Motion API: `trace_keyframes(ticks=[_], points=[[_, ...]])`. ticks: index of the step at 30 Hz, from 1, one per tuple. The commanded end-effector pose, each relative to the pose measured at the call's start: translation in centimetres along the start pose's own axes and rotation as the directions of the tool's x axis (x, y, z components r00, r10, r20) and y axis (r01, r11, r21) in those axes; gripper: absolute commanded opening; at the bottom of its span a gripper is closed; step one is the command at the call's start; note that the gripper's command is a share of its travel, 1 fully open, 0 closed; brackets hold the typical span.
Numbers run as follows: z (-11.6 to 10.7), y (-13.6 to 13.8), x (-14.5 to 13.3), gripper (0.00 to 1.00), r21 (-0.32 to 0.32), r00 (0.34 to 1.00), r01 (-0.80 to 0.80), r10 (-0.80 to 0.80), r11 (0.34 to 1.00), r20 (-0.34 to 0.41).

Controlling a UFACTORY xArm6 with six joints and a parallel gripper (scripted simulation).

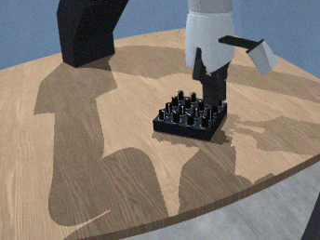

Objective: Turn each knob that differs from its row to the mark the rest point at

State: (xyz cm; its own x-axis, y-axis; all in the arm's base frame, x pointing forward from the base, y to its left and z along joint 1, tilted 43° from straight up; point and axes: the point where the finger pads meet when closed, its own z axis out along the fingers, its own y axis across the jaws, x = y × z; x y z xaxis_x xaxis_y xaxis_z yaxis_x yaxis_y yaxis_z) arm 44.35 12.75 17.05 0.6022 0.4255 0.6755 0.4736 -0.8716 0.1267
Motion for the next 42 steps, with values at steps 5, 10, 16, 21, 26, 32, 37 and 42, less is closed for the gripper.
trace_keyframes(ticks=[5, 10, 16, 21, 26, 32, 37, 42], points=[[-0.04, 0.02, 0.08, 0.19, -0.001, 1.0, 0.0, 0.0, 1.0, -0.002], [-0.04, 0.02, 0.08, 0.19, -0.001, 1.0, 0.0, 0.0, 1.0, -0.002], [-0.04, 0.02, 0.08, 0.19, -0.001, 1.0, 0.0, 0.0, 1.0, -0.002], [-0.04, 0.02, 0.08, 0.19, -0.001, 1.0, 0.0, 0.0, 1.0, -0.002], [-0.04, 0.02, 0.08, 0.19, -0.001, 1.0, 0.0, 0.0, 1.0, -0.002], [0.01, 0.02, 0.08, 0.19, -0.001, 1.0, 0.0, 0.0, 1.0, -0.002], [0.21, 0.02, 0.08, 0.19, -0.001, 1.0, 0.0, 0.0, 1.0, -0.002], [0.55, 0.02, 0.08, 0.19, -0.001, 1.0, 0.0, 0.0, 1.0, -0.002]])
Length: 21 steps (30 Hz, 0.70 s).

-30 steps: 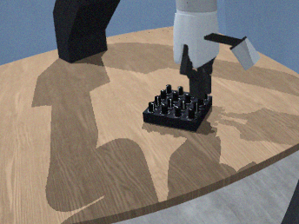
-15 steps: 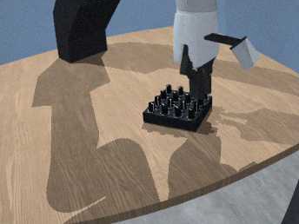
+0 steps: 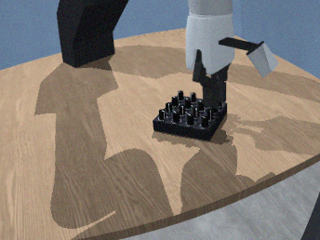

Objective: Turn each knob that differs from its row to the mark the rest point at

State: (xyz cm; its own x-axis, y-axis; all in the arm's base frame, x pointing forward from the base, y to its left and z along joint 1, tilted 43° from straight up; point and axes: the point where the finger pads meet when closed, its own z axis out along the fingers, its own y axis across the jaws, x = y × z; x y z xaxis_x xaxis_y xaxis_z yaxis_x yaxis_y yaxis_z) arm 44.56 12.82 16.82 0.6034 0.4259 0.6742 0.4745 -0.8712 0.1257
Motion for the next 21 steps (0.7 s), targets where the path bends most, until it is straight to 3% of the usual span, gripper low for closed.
trace_keyframes(ticks=[1, 21], points=[[0.3, 0.02, 0.08, 0.19, -0.002, 1.0, 0.0, 0.0, 1.0, -0.003], [0.83, 0.02, 0.08, 0.19, -0.002, 1.0, 0.0, 0.0, 1.0, -0.004]])
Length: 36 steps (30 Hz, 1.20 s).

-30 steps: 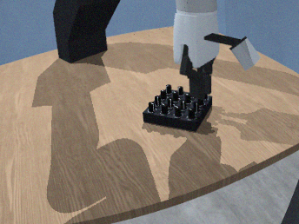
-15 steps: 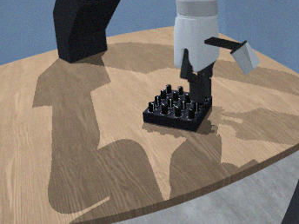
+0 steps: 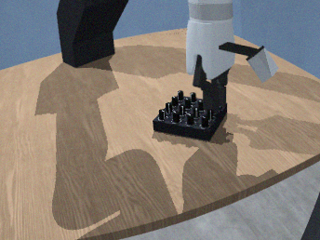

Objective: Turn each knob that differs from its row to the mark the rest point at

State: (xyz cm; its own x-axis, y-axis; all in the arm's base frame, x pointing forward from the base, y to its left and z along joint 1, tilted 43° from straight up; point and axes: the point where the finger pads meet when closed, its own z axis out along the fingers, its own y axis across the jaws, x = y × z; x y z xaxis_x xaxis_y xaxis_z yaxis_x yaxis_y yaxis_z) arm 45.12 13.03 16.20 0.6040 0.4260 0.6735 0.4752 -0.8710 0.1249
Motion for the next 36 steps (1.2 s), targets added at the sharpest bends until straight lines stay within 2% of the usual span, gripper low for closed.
trace_keyframes(ticks=[1, 30, 31, 36], points=[[-0.03, 0.01, 0.08, 0.19, -0.003, 1.0, 0.0, 0.0, 1.0, -0.004], [-0.03, 0.01, 0.08, 0.19, -0.003, 1.0, 0.0, 0.0, 1.0, -0.004], [-0.03, 0.01, 0.08, 0.08, -0.003, 1.0, 0.0, 0.0, 1.0, -0.004], [-0.03, 0.01, 0.08, 0.08, -0.003, 1.0, 0.0, 0.0, 1.0, -0.004]])
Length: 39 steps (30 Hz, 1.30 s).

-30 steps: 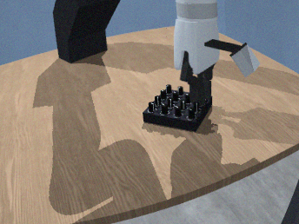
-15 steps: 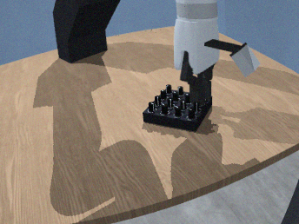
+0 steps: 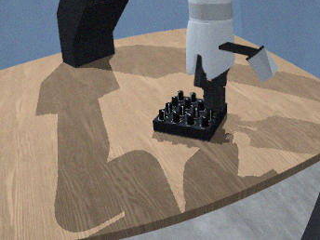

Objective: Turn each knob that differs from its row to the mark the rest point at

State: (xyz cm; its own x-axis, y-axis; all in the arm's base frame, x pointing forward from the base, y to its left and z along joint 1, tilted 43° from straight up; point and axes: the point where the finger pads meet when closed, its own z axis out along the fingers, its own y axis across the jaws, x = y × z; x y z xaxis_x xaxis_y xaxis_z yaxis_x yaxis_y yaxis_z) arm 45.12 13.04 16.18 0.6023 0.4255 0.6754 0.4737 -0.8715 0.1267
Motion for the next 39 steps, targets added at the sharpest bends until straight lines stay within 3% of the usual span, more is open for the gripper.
trace_keyframes(ticks=[1, 28, 39], points=[[-0.05, 0.02, 0.08, 0.08, -0.001, 1.0, 0.0, 0.0, 1.0, -0.002], [-0.05, 0.02, 0.08, 0.08, -0.001, 1.0, 0.003, -0.003, 1.0, -0.002], [-0.05, 0.02, 0.09, 0.08, -0.001, 0.992, 0.13, -0.13, 0.992, -0.002]])
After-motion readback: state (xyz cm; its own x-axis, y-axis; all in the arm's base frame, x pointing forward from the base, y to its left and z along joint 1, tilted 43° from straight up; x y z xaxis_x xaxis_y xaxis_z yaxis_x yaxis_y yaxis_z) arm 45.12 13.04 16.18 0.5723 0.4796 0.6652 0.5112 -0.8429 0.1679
